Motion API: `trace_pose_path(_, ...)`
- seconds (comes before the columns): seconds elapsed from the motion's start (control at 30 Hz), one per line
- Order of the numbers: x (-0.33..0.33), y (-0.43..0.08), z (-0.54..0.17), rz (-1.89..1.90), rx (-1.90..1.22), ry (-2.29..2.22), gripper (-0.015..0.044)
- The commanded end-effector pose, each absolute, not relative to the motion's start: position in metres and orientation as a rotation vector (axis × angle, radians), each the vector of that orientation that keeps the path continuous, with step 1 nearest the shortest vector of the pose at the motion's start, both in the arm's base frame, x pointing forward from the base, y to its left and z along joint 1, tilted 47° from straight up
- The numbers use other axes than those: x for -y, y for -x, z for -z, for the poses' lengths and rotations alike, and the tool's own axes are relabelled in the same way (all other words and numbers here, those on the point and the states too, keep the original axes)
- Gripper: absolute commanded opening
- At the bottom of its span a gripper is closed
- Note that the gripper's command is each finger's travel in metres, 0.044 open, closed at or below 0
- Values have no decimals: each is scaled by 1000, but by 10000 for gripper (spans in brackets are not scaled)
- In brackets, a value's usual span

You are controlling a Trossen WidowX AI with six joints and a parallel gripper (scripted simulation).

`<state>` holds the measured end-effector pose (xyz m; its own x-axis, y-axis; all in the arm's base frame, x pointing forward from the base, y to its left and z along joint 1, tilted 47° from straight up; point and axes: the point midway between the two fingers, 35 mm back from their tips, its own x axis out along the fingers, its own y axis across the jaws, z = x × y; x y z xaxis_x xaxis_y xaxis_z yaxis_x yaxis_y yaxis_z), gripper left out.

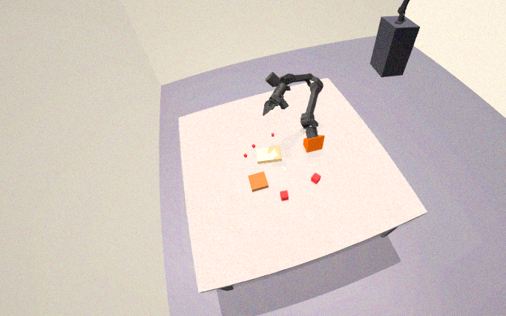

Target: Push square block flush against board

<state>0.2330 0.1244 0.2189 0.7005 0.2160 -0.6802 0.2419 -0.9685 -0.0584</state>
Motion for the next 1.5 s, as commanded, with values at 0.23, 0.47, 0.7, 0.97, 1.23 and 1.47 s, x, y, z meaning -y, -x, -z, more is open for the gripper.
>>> trace_pose_path(0.23, -122, -235, -206, 1264, -253, -2951, 190)
trace_pose_path(0.47, -116, -238, -186, 1442, -4, -3072, 6)
trace_pose_path(0.7, -110, -239, -166, 1589, 295, -3172, 0)
trace_pose_path(0.97, -102, -238, -145, 1705, 701, -3255, 0)
trace_pose_path(1.23, -92, -236, -125, 1740, 1170, -3299, 0)
trace_pose_path(1.47, -83, -233, -109, 1690, 1618, -3300, 0)
